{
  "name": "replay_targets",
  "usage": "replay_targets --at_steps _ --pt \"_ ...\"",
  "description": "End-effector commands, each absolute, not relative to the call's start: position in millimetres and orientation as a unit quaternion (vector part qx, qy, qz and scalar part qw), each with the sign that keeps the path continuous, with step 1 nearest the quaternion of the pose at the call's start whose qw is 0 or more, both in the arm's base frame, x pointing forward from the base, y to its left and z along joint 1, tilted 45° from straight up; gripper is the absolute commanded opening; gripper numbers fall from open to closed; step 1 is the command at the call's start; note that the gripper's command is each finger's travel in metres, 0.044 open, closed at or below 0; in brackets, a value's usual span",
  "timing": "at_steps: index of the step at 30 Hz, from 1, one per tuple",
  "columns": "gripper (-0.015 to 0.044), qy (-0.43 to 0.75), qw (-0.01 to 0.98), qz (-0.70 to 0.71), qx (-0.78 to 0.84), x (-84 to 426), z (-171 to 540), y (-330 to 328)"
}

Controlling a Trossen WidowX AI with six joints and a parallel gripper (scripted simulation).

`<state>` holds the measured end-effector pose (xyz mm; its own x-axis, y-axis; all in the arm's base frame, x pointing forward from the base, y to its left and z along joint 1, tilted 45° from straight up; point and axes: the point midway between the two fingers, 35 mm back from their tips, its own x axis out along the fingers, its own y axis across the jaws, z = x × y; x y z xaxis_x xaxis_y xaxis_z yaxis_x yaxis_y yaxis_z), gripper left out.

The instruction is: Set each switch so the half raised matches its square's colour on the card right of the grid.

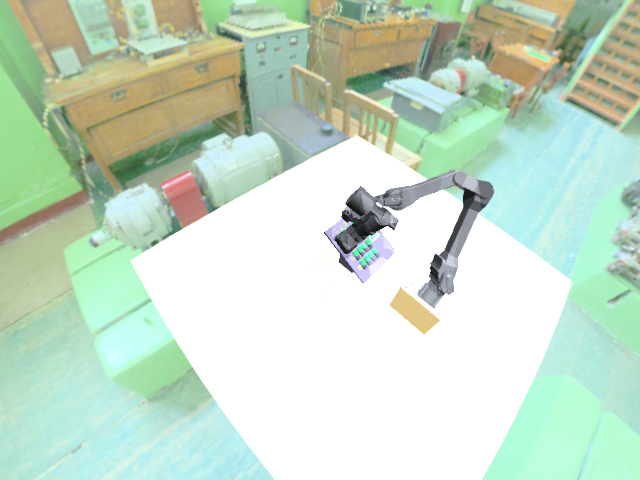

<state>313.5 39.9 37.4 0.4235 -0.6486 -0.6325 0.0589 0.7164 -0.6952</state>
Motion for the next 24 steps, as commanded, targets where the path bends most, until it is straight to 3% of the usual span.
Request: replay_targets --at_steps 1,24 --pt "0.0000 0.486 0.787 -0.226 -0.306 316.8 32.7 33.3" --pt "0.0000 0.486 0.787 -0.227 -0.306 322.6 23.8 24.0"
